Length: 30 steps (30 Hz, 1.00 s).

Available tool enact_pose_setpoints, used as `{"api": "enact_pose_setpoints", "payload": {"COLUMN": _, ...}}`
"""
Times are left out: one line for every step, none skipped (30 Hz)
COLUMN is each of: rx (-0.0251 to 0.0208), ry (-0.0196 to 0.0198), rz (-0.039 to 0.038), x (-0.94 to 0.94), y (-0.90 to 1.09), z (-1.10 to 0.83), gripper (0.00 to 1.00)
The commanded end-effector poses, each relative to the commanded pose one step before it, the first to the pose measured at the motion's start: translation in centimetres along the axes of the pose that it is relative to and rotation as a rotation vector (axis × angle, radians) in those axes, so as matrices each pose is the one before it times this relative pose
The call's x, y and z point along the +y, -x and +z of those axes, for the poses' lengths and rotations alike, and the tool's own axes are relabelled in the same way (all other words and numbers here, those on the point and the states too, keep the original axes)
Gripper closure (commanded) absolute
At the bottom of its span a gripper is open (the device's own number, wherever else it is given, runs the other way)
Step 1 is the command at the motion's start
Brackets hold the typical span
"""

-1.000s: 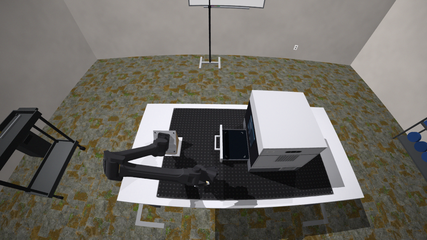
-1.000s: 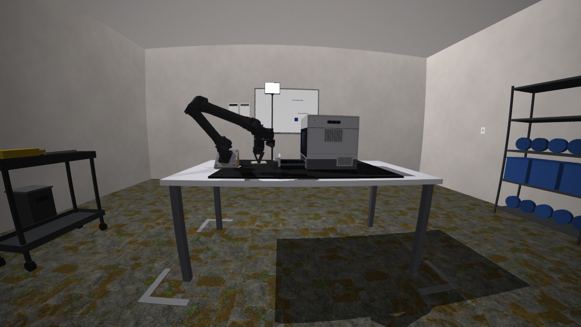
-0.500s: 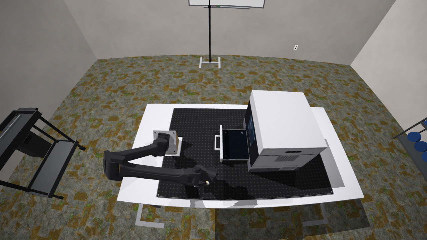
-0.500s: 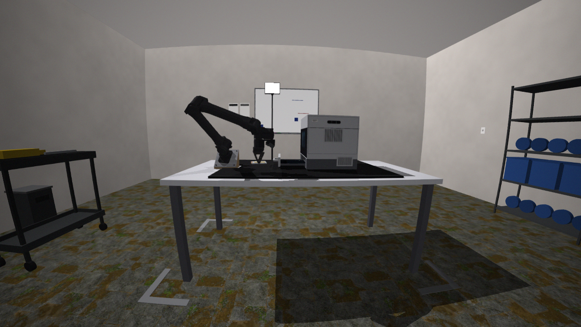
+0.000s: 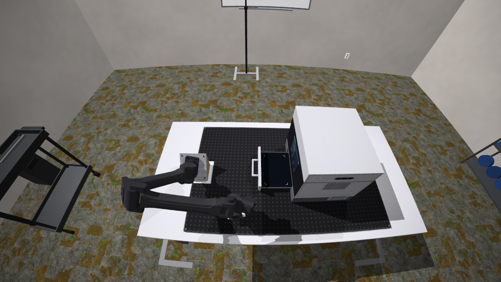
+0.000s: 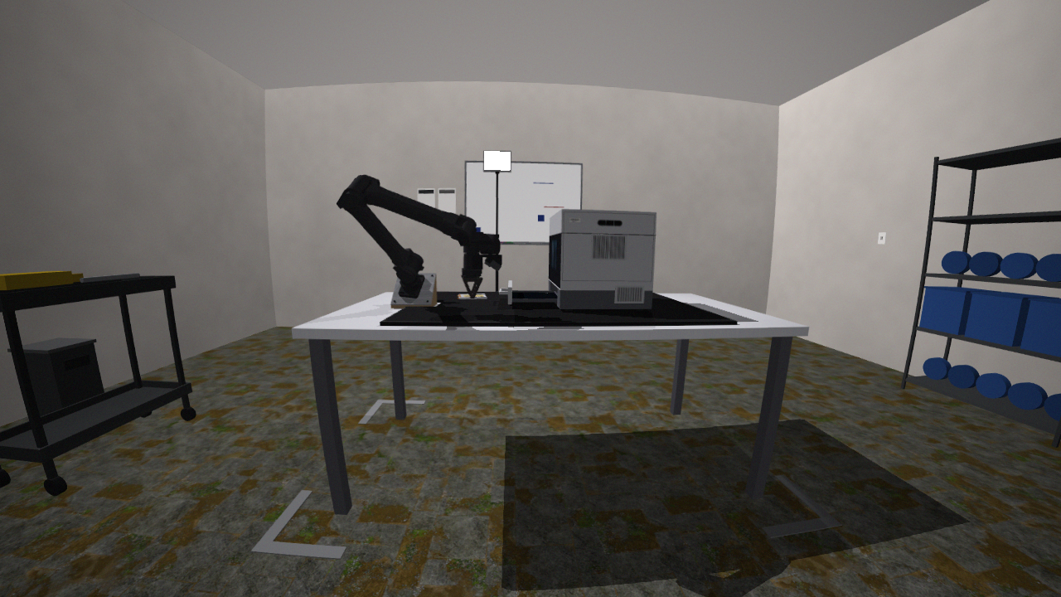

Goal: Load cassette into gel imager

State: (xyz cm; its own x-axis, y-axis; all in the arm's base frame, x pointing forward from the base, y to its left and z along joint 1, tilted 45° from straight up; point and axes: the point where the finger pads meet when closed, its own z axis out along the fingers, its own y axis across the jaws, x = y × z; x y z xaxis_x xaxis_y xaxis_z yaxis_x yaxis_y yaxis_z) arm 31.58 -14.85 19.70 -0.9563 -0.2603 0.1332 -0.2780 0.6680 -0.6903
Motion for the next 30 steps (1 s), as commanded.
{"api": "enact_pose_setpoints", "payload": {"rx": -0.04923, "ry": -0.02487, "rz": 0.03254, "x": -1.729, "y": 1.056, "z": -2.567, "gripper": 0.22}}
{"api": "enact_pose_setpoints", "payload": {"rx": -0.00009, "ry": 0.00011, "rz": 0.00006, "x": -0.001, "y": 0.001, "z": -0.136, "gripper": 0.22}}
{"api": "enact_pose_setpoints", "payload": {"rx": -0.00009, "ry": 0.00011, "rz": 0.00006, "x": -0.001, "y": 0.001, "z": -0.136, "gripper": 0.22}}
{"api": "enact_pose_setpoints", "payload": {"rx": -0.00009, "ry": 0.00011, "rz": 0.00006, "x": -0.001, "y": 0.002, "z": -0.136, "gripper": 0.22}}
{"api": "enact_pose_setpoints", "payload": {"rx": -0.00009, "ry": 0.00011, "rz": 0.00006, "x": -0.001, "y": 0.002, "z": -0.136, "gripper": 0.22}}
{"api": "enact_pose_setpoints", "payload": {"rx": -0.00008, "ry": 0.00012, "rz": 0.00006, "x": 0.000, "y": 0.002, "z": -0.136, "gripper": 0.22}}
{"api": "enact_pose_setpoints", "payload": {"rx": -0.00008, "ry": 0.00012, "rz": 0.00006, "x": 0.000, "y": 0.002, "z": -0.136, "gripper": 0.22}}
{"api": "enact_pose_setpoints", "payload": {"rx": 0.00000, "ry": 0.00000, "rz": 0.00000, "x": 0.000, "y": 0.000, "z": 0.000, "gripper": 0.22}}
{"api": "enact_pose_setpoints", "payload": {"rx": 0.00000, "ry": 0.00000, "rz": 0.00000, "x": 0.000, "y": 0.000, "z": 0.000, "gripper": 0.22}}
{"api": "enact_pose_setpoints", "payload": {"rx": 0.00195, "ry": 0.00110, "rz": -0.00213, "x": 0.061, "y": 0.040, "z": -0.064, "gripper": 0.22}}
{"api": "enact_pose_setpoints", "payload": {"rx": 0.00000, "ry": 0.00015, "rz": -0.00003, "x": 0.002, "y": 0.003, "z": -0.133, "gripper": 0.22}}
{"api": "enact_pose_setpoints", "payload": {"rx": -0.00159, "ry": -0.00060, "rz": 0.00168, "x": -0.045, "y": -0.027, "z": -0.190, "gripper": 0.22}}
{"api": "enact_pose_setpoints", "payload": {"rx": -0.00069, "ry": -0.00016, "rz": 0.00070, "x": -0.018, "y": -0.010, "z": -0.157, "gripper": 0.22}}
{"api": "enact_pose_setpoints", "payload": {"rx": -0.00008, "ry": 0.00012, "rz": 0.00005, "x": 0.000, "y": 0.001, "z": -0.136, "gripper": 0.22}}
{"api": "enact_pose_setpoints", "payload": {"rx": -0.00008, "ry": 0.00012, "rz": 0.00005, "x": 0.000, "y": 0.001, "z": -0.136, "gripper": 0.22}}
{"api": "enact_pose_setpoints", "payload": {"rx": -0.00008, "ry": 0.00012, "rz": 0.00005, "x": 0.000, "y": 0.001, "z": -0.136, "gripper": 0.22}}
{"api": "enact_pose_setpoints", "payload": {"rx": -0.00008, "ry": 0.00012, "rz": 0.00005, "x": 0.000, "y": 0.001, "z": -0.136, "gripper": 0.22}}
{"api": "enact_pose_setpoints", "payload": {"rx": -0.00008, "ry": 0.00013, "rz": 0.00005, "x": 0.000, "y": 0.001, "z": -0.136, "gripper": 0.22}}
{"api": "enact_pose_setpoints", "payload": {"rx": -0.00008, "ry": 0.00013, "rz": 0.00005, "x": 0.000, "y": 0.001, "z": -0.136, "gripper": 0.22}}
{"api": "enact_pose_setpoints", "payload": {"rx": -0.00008, "ry": 0.00013, "rz": 0.00005, "x": 0.000, "y": 0.001, "z": -0.135, "gripper": 0.22}}
{"api": "enact_pose_setpoints", "payload": {"rx": -0.00008, "ry": 0.00013, "rz": 0.00005, "x": 0.000, "y": 0.001, "z": -0.135, "gripper": 0.22}}
{"api": "enact_pose_setpoints", "payload": {"rx": -0.00007, "ry": 0.00013, "rz": 0.00004, "x": 0.000, "y": 0.001, "z": -0.135, "gripper": 0.22}}
{"api": "enact_pose_setpoints", "payload": {"rx": -0.00007, "ry": 0.00013, "rz": 0.00004, "x": 0.000, "y": 0.001, "z": -0.135, "gripper": 0.22}}
{"api": "enact_pose_setpoints", "payload": {"rx": 0.00047, "ry": 0.00035, "rz": -0.00053, "x": 0.016, "y": 0.012, "z": -0.117, "gripper": 0.22}}
{"api": "enact_pose_setpoints", "payload": {"rx": 0.00000, "ry": 0.00000, "rz": 0.00000, "x": 0.000, "y": 0.000, "z": 0.000, "gripper": 0.22}}
{"api": "enact_pose_setpoints", "payload": {"rx": 0.00000, "ry": 0.00000, "rz": 0.00000, "x": 0.000, "y": 0.000, "z": 0.000, "gripper": 0.22}}
{"api": "enact_pose_setpoints", "payload": {"rx": 0.00322, "ry": 0.00146, "rz": -0.00345, "x": 0.095, "y": 0.068, "z": -0.024, "gripper": 0.22}}
{"api": "enact_pose_setpoints", "payload": {"rx": -0.00094, "ry": -0.00023, "rz": 0.00096, "x": -0.024, "y": -0.017, "z": -0.165, "gripper": 0.22}}
{"api": "enact_pose_setpoints", "payload": {"rx": -0.00115, "ry": -0.00031, "rz": 0.00119, "x": -0.030, "y": -0.021, "z": -0.172, "gripper": 0.22}}
{"api": "enact_pose_setpoints", "payload": {"rx": -0.00109, "ry": -0.00027, "rz": 0.00112, "x": -0.028, "y": -0.020, "z": -0.170, "gripper": 0.22}}
